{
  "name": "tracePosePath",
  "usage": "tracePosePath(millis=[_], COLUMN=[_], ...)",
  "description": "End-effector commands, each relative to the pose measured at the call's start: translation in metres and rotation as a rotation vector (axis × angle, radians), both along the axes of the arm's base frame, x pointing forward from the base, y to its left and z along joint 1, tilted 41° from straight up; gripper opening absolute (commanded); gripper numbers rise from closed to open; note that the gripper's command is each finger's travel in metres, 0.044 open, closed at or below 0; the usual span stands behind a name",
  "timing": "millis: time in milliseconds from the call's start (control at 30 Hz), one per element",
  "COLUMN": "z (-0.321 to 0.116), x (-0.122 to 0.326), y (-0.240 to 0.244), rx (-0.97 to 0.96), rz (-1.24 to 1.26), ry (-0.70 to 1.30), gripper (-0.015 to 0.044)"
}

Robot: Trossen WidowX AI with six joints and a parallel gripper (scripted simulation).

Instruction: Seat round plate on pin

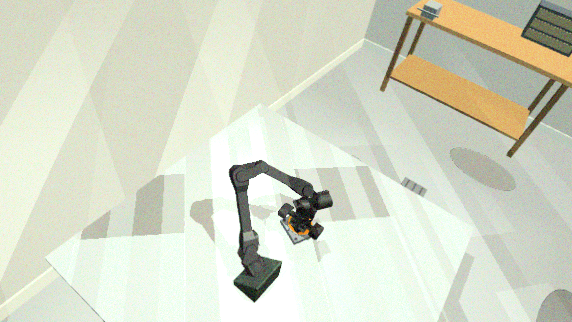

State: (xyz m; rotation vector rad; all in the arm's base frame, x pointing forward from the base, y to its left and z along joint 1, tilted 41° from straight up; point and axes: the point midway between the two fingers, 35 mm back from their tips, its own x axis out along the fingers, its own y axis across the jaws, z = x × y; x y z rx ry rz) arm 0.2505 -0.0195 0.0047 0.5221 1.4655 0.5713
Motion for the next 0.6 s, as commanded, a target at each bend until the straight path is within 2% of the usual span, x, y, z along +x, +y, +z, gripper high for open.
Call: tracePosePath(millis=[0,567], z=[0.003,0.012], x=[-0.003,-0.005], y=[0.005,0.015], rx=[0.008,0.009], rz=[-0.003,-0.003], ry=[0.006,0.006], gripper=[0.0000,0.0000])
